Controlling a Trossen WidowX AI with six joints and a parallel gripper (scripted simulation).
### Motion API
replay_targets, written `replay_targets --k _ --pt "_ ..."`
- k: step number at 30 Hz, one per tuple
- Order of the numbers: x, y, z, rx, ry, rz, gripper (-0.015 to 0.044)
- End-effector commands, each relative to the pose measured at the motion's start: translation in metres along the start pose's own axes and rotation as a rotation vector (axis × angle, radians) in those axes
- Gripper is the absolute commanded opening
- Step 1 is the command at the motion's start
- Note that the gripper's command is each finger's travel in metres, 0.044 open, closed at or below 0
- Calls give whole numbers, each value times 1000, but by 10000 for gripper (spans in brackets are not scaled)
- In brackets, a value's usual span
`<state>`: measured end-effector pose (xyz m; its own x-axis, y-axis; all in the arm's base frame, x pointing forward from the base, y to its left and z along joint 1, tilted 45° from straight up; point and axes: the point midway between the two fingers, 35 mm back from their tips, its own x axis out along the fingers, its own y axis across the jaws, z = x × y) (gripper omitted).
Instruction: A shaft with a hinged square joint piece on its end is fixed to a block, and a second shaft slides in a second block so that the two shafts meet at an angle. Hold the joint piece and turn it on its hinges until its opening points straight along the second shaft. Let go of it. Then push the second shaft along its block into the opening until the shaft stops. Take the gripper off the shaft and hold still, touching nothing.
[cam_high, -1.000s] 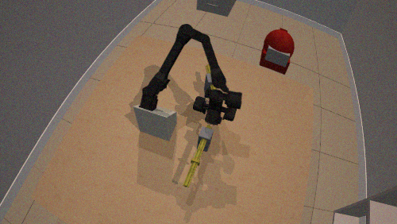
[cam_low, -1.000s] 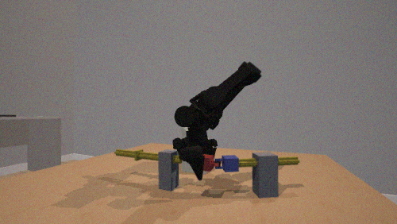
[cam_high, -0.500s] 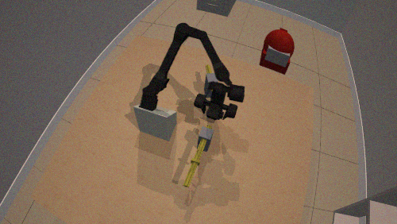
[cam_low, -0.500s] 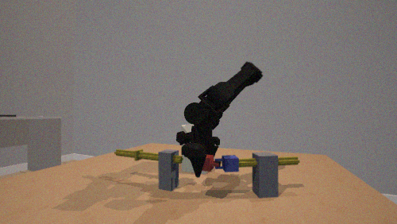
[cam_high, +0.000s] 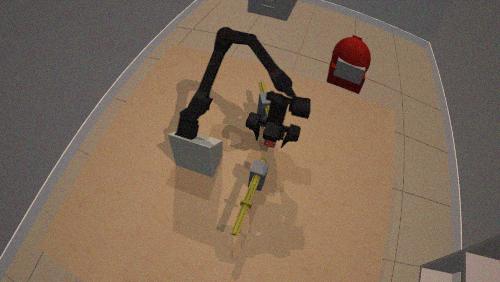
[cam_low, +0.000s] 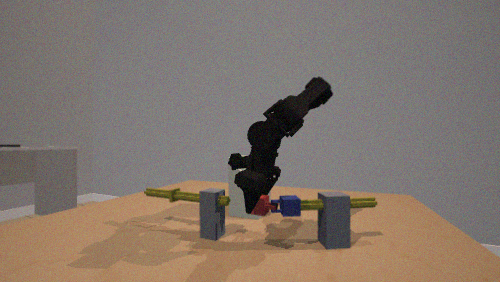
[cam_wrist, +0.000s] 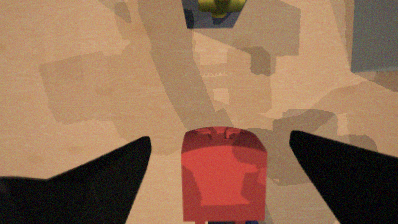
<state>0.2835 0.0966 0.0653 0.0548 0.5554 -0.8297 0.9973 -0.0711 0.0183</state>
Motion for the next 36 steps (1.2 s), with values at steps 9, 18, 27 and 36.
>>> replay_targets --k 9,18,27,36 --pt "-30 5 11 -363 30 -7 440" --pt "-55 5 19 -668 67 3 440" --pt "-80 4 25 -963 104 34 440" --pt "-106 2 30 -1254 134 87 440"
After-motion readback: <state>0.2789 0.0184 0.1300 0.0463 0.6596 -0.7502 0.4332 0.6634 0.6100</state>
